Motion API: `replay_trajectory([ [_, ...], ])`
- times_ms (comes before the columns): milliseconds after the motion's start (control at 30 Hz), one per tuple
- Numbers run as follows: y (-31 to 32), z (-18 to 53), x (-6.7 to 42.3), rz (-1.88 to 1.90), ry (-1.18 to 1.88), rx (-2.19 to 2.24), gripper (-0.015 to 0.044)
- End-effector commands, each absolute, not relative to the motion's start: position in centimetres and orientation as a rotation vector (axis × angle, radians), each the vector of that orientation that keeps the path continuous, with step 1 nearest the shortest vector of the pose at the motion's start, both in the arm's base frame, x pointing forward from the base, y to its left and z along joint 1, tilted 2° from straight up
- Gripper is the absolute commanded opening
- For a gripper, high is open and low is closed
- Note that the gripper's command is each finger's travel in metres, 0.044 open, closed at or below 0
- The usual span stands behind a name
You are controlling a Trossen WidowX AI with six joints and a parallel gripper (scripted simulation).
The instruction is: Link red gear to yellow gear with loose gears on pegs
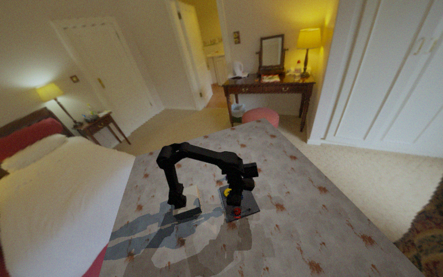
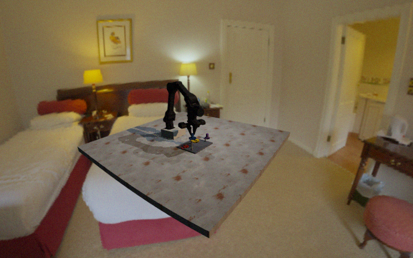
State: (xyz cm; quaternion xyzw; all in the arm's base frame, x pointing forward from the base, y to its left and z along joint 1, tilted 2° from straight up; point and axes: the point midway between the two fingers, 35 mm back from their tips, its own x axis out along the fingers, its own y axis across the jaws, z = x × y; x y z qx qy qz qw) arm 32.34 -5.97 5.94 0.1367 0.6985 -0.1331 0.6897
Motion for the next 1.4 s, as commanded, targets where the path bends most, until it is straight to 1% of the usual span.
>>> replay_trajectory([
  [0, -7.0, 5.6, 32.2, -0.298, 1.565, 0.299, 0.0],
  [800, -7.2, 5.7, 32.3, -0.297, 1.565, 0.297, 0.0],
  [1367, -7.2, 3.5, 32.2, -0.169, 1.579, 0.171, 0.0],
])
